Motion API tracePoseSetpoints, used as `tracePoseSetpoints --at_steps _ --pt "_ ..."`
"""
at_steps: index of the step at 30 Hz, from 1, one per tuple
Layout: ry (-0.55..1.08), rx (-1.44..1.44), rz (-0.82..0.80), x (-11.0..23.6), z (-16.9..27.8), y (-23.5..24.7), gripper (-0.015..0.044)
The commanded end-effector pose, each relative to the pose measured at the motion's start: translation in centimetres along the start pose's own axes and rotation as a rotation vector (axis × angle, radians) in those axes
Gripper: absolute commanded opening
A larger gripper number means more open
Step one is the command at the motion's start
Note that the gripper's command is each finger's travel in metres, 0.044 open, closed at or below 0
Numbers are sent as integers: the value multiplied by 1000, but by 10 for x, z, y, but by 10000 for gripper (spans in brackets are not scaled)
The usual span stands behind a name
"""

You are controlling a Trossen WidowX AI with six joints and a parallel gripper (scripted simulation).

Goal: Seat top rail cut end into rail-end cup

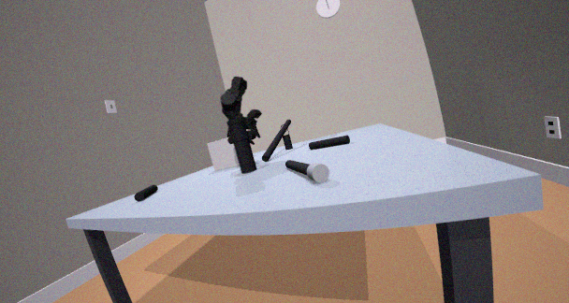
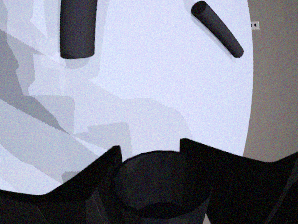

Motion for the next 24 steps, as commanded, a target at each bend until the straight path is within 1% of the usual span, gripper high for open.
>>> tracePoseSetpoints --at_steps 1,8,17,21,24 --pt "0 0 0 0 0 0 262" --pt "0 -1 -1 13 -12 -10 440" --pt "0 -3 -2 33 -35 -25 440" --pt "5 -9 0 34 -34 -26 440" --pt "14 -220 -2 46 -47 -36 440"
Point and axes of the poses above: the point midway between the two fingers, 35 mm back from their tips, its own x axis back along the fingers, its own y axis across the jaws, z = x × y, the point moved 9 cm from there along x, back along the fingers, and after that the axes turned 8 degrees about x, right-handed, at the moved point
